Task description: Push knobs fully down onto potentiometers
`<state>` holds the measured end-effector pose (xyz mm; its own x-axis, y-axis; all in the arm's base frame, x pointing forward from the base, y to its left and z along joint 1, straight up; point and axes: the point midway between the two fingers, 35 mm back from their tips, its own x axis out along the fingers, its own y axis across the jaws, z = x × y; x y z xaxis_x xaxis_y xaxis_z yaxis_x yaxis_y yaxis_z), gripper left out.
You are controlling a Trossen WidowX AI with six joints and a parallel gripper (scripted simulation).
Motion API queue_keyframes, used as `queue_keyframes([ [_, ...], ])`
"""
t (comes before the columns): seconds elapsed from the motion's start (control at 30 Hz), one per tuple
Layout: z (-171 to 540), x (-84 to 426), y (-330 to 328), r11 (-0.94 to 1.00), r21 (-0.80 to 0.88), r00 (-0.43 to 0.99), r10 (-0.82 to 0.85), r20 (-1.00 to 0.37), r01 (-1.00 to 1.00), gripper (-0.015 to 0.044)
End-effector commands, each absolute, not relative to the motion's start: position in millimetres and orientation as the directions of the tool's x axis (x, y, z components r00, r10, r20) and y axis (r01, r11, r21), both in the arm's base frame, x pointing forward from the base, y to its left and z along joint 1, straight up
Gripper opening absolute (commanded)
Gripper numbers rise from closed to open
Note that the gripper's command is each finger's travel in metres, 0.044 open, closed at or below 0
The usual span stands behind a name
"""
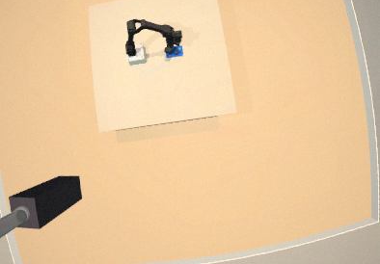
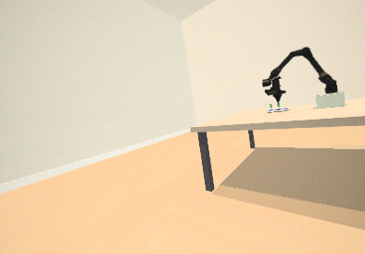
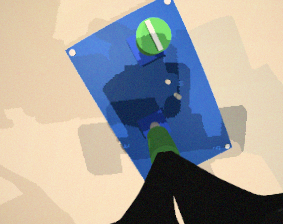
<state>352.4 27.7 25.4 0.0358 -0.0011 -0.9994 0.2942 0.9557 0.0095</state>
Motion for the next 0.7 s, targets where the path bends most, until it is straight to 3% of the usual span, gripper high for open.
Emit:
queue_keyframes([
  [0.0, 21.6, 352.2, 27.4, 0.957, 0.007, 0.035, -0.003, -0.999, 0.290, 0.0000],
  [0.67, 12.9, 352.5, 27.3, 0.957, 0.007, 0.034, -0.003, -0.999, 0.290, 0.0000],
])
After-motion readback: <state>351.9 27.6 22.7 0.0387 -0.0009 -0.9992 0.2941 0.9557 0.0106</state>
